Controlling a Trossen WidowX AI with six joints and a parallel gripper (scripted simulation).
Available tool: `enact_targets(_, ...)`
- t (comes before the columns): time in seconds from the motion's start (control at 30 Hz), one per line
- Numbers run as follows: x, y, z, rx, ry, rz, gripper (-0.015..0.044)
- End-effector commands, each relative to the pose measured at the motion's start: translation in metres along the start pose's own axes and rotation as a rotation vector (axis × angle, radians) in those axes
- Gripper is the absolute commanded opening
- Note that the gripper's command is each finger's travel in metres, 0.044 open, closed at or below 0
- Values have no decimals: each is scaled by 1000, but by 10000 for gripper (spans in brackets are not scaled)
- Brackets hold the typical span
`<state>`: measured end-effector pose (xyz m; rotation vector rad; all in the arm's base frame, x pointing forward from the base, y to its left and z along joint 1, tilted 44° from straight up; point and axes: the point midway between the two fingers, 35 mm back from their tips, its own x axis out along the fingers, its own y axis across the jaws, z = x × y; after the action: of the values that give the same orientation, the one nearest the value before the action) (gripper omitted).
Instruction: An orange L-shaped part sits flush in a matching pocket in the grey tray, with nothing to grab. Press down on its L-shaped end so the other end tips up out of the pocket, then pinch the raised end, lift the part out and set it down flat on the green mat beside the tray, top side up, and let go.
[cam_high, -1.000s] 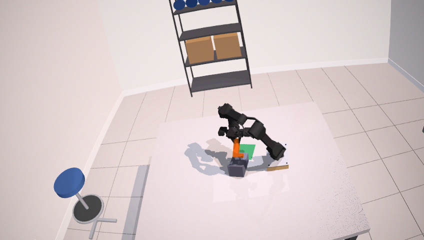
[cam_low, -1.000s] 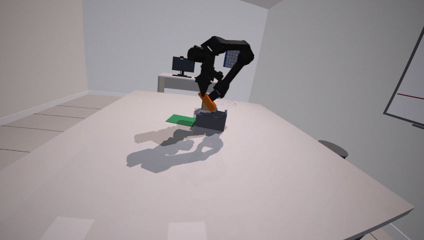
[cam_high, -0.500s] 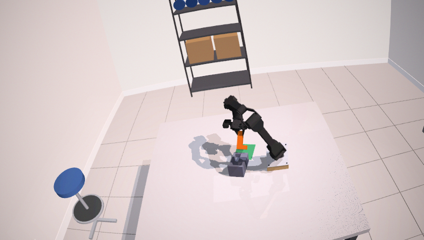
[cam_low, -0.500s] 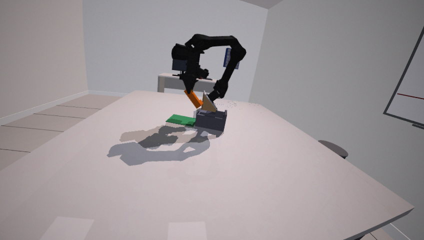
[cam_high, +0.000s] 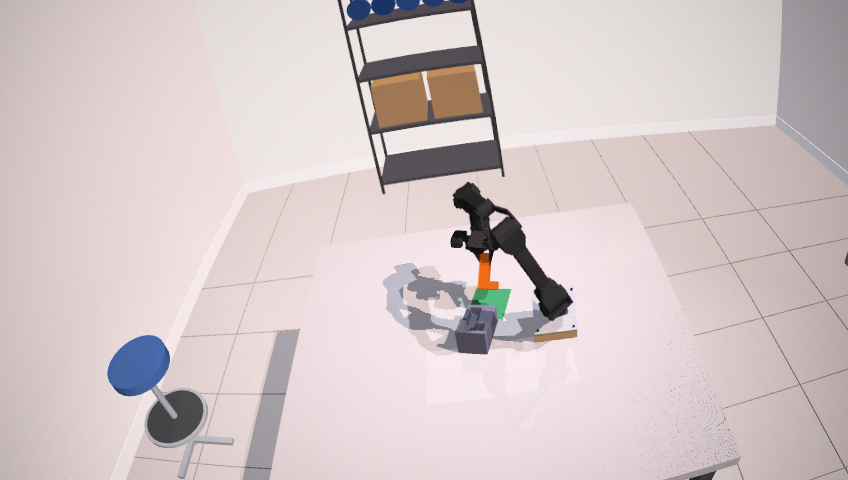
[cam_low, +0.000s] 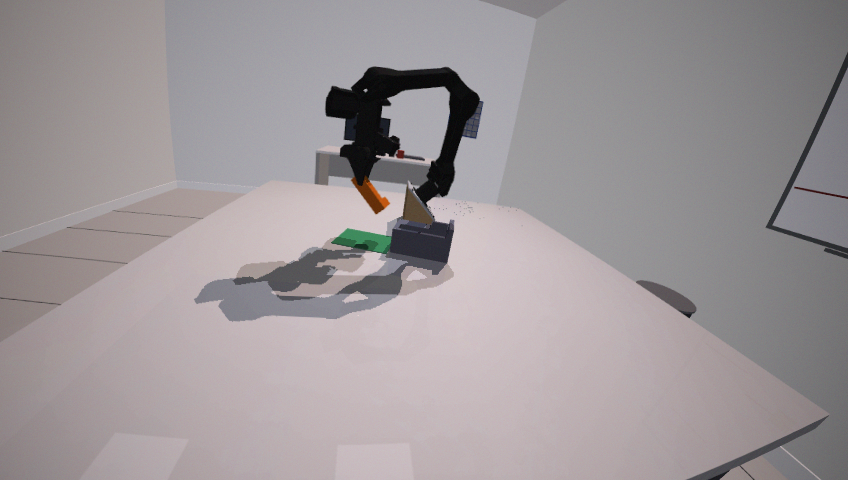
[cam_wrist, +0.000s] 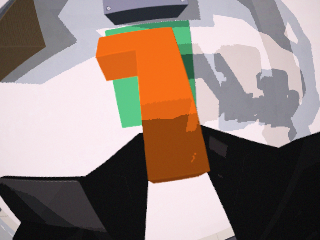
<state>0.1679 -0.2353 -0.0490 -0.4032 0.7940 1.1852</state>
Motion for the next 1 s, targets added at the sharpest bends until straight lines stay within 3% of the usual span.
enact_targets(0.0, 5, 1, -1, -4, 0, 5, 0)
enact_targets(0.97, 52, 1, 0, -5, -1, 4, 0)
